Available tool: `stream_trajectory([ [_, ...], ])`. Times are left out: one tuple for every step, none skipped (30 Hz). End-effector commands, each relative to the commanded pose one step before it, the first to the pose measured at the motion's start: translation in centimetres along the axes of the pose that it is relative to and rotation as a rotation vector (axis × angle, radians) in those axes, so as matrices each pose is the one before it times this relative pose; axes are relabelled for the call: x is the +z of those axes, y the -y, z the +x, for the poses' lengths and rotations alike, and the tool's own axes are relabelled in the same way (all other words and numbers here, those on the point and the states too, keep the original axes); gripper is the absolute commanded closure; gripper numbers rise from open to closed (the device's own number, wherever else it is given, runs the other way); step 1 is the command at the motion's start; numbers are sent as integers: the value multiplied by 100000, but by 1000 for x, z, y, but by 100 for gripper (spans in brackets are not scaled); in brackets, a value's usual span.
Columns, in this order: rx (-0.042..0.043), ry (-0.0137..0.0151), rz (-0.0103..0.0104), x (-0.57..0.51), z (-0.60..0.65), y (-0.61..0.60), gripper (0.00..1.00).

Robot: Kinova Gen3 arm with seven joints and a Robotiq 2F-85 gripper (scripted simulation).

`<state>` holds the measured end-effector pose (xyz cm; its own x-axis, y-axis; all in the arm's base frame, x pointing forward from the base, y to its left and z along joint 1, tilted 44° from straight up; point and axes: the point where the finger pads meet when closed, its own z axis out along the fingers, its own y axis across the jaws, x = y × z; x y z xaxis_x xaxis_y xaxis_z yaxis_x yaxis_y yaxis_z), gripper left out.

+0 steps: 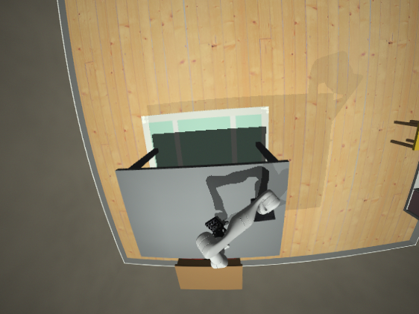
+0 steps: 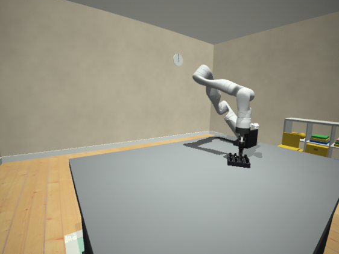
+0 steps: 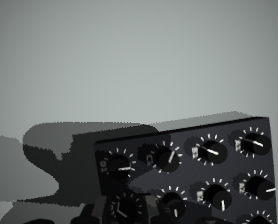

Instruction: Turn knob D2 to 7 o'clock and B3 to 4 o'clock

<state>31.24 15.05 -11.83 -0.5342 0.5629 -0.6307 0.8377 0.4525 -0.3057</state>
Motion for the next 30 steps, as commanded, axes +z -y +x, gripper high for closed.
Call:
stream_trajectory([
  [11, -60, -191, -85, 22, -52, 81],
  [0, 0, 0, 0, 0, 0, 81],
  [0, 0, 0, 0, 0, 0, 81],
  [0, 0, 0, 0, 0, 0, 81],
  [0, 0, 0, 0, 0, 0, 81],
  [0, 0, 0, 0, 0, 0, 81],
  [0, 0, 0, 0, 0, 0, 81],
  [0, 0, 0, 0, 0, 0, 81],
  [0, 0, 0, 0, 0, 0, 81],
  [0, 0, 0, 0, 0, 0, 81],
  [0, 0, 0, 0, 0, 0, 81],
  [0, 0, 0, 0, 0, 0, 81],
  [0, 0, 0, 0, 0, 0, 81],
  [0, 0, 0, 0, 0, 0, 81],
  [0, 0, 0, 0, 0, 0, 81],
  [0, 0, 0, 0, 0, 0, 81],
  [0, 0, 0, 0, 0, 0, 81],
  [0, 0, 0, 0, 0, 0, 81],
  [0, 0, 0, 0, 0, 0, 81],
  [0, 0, 0, 0, 0, 0, 81],
  [0, 0, 0, 0, 0, 0, 81],
  [0, 0, 0, 0, 0, 0, 81],
  [0, 0, 0, 0, 0, 0, 81],
  [0, 0, 0, 0, 0, 0, 81],
  [0, 0, 0, 0, 0, 0, 81],
  [0, 0, 0, 0, 0, 0, 81],
  [0, 0, 0, 0, 0, 0, 92],
  [0, 0, 0, 0, 0, 0, 92],
  [0, 0, 0, 0, 0, 0, 92],
  [0, 0, 0, 0, 0, 0, 92],
])
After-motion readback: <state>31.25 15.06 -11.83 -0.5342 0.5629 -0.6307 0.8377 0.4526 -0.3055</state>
